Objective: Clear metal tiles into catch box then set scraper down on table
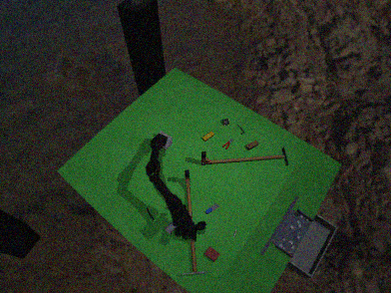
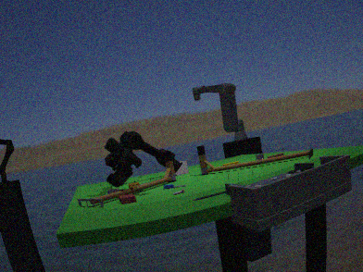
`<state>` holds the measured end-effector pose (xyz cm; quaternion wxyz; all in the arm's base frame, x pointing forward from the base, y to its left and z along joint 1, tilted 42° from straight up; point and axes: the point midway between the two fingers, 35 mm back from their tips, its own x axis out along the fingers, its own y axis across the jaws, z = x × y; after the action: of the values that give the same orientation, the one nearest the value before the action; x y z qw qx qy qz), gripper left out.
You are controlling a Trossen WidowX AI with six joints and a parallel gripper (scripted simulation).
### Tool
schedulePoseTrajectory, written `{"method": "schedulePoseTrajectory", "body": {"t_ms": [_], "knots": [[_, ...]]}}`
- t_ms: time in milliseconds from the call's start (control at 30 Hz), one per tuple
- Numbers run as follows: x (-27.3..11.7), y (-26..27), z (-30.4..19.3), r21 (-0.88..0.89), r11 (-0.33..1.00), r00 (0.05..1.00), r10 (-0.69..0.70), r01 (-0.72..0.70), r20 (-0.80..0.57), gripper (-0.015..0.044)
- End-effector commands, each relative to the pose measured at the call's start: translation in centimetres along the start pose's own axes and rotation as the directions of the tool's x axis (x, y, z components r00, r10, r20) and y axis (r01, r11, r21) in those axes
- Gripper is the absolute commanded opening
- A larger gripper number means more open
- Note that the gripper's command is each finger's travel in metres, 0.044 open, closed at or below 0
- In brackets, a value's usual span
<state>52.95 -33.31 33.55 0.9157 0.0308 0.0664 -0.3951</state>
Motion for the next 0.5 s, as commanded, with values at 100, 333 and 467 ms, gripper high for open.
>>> {"method": "schedulePoseTrajectory", "body": {"t_ms": [100,333,467], "knots": [[0.0,3.6,-3.2,-0.048,0.998,0.997,0.032,-0.036,-0.074,0.0000],[-0.1,6.5,-6.1,-0.087,0.994,0.989,0.057,-0.069,-0.136,0.0000],[-0.3,8.2,-7.7,-0.110,0.990,0.983,0.070,-0.089,-0.171,0.0000]]}}
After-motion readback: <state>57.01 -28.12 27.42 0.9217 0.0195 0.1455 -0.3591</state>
